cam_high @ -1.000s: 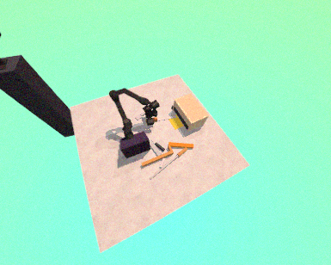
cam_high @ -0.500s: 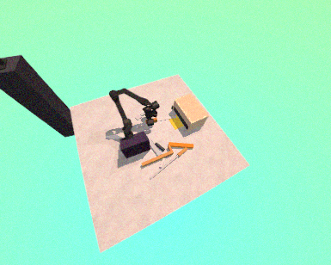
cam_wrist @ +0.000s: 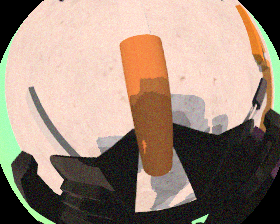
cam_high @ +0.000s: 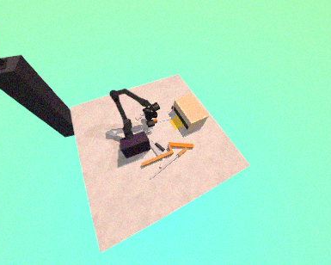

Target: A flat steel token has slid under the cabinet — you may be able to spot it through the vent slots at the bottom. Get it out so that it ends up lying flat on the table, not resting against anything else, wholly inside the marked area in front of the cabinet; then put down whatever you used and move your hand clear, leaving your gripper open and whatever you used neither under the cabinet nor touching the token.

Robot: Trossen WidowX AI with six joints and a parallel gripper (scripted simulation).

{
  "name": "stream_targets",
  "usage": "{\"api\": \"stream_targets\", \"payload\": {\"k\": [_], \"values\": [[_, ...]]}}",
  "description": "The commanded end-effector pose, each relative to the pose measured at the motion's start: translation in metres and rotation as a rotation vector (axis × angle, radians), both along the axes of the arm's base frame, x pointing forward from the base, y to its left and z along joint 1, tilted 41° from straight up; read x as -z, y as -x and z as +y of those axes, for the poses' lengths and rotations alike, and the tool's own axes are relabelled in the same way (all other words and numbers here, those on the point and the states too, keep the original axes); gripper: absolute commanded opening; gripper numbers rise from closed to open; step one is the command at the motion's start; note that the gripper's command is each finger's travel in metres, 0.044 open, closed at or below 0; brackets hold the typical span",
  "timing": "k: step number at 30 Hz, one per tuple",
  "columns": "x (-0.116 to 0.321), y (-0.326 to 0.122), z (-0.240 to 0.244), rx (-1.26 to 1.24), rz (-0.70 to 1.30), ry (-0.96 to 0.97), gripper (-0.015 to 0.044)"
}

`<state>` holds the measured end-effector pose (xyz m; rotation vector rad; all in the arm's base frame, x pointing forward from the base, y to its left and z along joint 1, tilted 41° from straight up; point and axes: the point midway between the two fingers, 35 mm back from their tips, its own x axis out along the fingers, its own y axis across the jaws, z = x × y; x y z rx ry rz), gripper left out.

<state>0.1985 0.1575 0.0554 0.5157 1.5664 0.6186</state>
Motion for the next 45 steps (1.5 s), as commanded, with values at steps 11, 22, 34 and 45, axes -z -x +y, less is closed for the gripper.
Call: {"api": "stream_targets", "payload": {"k": [11, 22, 34, 45], "values": [[0.0031, 0.0013, -0.0045, -0.013, -0.009, -0.001, 0.0157], [0.0035, 0.0013, -0.0041, -0.012, -0.011, -0.003, 0.027], [0.0062, 0.0033, -0.0026, -0.011, -0.01, -0.004, 0.027], [0.005, 0.0019, -0.0034, -0.013, -0.013, -0.002, 0.0105]]}}
